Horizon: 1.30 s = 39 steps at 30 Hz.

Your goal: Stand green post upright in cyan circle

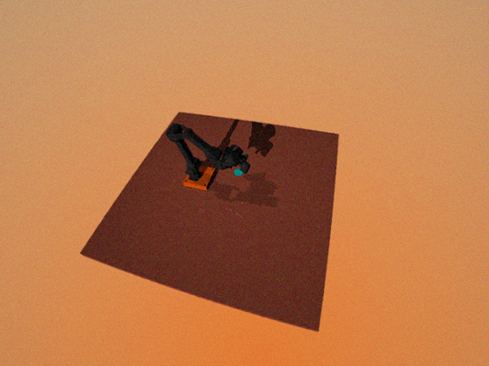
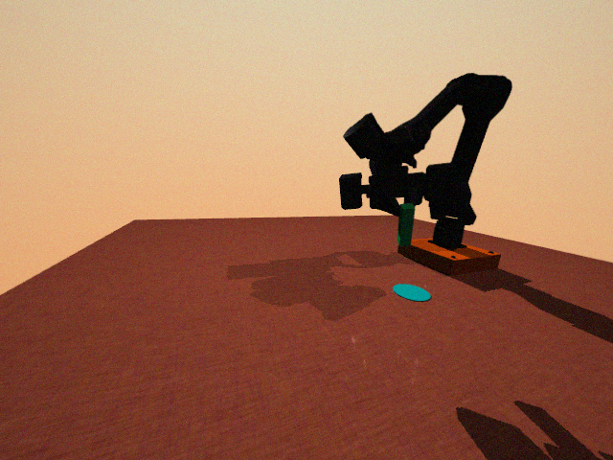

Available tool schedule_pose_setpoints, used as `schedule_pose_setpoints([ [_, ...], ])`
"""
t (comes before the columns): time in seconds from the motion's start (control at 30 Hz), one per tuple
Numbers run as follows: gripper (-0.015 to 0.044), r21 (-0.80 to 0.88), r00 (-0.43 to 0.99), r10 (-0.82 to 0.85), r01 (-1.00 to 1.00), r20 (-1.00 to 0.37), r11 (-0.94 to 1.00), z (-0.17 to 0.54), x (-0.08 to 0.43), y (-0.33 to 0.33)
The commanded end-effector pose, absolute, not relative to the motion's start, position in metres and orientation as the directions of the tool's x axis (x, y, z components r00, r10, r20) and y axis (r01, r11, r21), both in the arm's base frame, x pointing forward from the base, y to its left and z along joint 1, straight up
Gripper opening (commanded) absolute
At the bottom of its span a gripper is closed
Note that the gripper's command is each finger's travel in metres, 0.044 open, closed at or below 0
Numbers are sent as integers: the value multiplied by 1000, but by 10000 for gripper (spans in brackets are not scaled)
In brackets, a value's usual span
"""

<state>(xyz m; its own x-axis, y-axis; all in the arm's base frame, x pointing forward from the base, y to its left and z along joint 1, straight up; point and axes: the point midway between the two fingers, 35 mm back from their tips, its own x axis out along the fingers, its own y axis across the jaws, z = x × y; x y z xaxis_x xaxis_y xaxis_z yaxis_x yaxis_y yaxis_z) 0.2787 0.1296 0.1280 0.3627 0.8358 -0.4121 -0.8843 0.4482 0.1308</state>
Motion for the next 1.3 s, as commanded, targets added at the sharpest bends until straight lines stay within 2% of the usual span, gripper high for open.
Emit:
schedule_pose_setpoints([
  [0.0,23,128,364,846,-888,-390,441,130,277,129],
  [1.27,23,75,366,901,-917,-235,392,135,259,118],
])
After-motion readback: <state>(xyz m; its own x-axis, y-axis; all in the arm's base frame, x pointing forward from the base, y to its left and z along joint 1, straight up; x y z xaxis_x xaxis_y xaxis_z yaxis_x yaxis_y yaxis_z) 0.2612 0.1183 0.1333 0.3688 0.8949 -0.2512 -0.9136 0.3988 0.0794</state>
